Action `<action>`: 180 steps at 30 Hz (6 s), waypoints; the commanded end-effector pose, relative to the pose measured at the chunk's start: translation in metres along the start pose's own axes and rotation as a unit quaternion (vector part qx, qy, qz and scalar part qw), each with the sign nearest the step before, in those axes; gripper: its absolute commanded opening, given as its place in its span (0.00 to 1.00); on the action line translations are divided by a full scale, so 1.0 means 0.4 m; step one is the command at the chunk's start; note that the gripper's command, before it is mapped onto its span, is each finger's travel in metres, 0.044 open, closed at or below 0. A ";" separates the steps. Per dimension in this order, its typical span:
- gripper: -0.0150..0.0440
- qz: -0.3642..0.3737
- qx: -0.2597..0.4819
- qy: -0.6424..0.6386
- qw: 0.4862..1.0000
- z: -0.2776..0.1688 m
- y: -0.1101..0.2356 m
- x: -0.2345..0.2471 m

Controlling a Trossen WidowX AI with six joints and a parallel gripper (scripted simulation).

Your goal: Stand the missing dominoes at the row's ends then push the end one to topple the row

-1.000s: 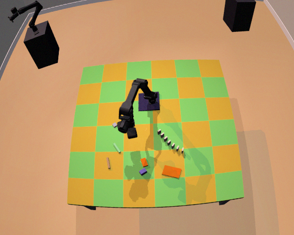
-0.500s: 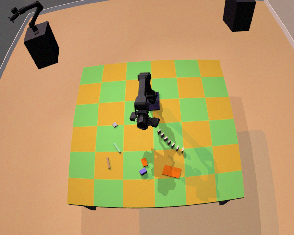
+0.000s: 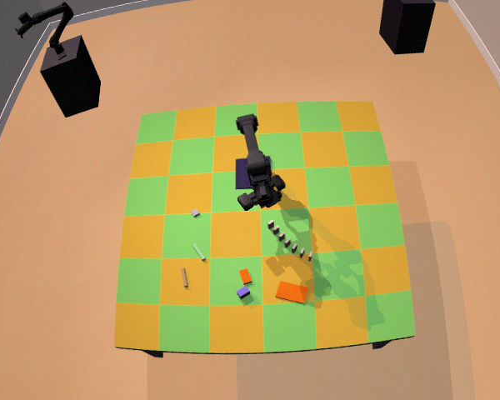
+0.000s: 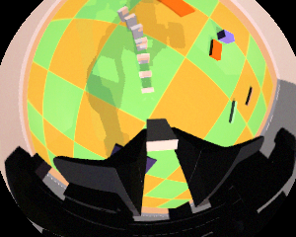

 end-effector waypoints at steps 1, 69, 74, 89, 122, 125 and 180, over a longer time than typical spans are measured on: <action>0.44 0.000 0.005 0.040 0.999 -0.005 -0.009 0.012; 1.00 -0.001 0.005 0.040 0.999 -0.007 -0.331 0.011; 1.00 -0.001 0.004 0.038 0.999 0.013 -0.191 0.001; 0.87 0.000 0.003 -0.041 0.999 -0.012 -0.024 0.011; 0.25 -0.005 0.004 -0.678 0.735 -0.098 -0.165 0.015; 0.25 -0.005 0.004 -0.678 0.735 -0.098 -0.165 0.015; 0.25 -0.005 0.004 -0.678 0.735 -0.089 -0.365 0.017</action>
Point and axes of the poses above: the point midway between the two fingers, 35 mm back from their tips, its own y axis back along the fingers, its own x axis across the jaws, z = x × y, the point moved 9 cm from there along y, back along the fingers, and after that the axes turned 7 degrees about y, right-handed, at the moved point
